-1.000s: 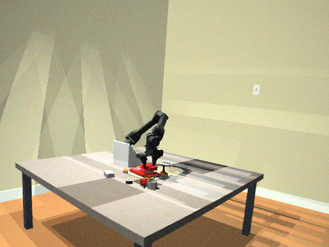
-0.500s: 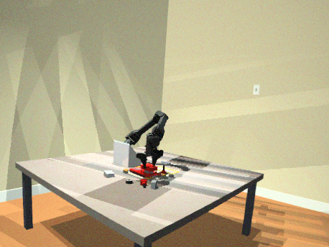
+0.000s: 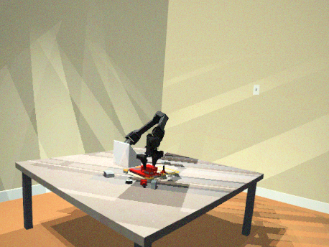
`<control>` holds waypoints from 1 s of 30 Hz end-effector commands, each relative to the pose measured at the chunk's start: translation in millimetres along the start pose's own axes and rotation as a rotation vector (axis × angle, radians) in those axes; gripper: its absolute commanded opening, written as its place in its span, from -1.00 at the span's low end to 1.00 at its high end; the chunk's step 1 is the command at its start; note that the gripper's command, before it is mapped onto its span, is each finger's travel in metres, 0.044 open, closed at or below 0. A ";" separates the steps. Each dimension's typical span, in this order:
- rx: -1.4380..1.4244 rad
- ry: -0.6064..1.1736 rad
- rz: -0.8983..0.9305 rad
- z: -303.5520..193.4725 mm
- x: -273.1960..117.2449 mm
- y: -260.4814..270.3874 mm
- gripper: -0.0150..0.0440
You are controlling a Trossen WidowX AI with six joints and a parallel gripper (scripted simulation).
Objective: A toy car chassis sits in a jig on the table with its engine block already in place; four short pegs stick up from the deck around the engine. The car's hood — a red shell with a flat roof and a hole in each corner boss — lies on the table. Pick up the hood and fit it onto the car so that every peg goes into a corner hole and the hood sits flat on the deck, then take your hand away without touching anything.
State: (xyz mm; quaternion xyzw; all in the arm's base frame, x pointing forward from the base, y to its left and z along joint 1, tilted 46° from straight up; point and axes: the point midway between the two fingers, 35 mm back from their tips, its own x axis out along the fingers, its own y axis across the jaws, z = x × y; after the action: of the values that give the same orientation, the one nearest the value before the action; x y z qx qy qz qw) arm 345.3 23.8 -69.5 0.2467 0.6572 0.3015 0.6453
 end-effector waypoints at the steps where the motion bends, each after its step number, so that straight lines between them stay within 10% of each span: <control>1: 0.008 0.002 0.004 -1.3 3.0 -0.2 -0.49; 30: 0.006 0.001 0.002 -0.7 -0.4 -0.3 -0.49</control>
State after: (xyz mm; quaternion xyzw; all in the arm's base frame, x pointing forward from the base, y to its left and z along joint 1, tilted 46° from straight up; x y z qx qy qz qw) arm 343.7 24.4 -70.9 0.2520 0.6593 0.2987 0.6423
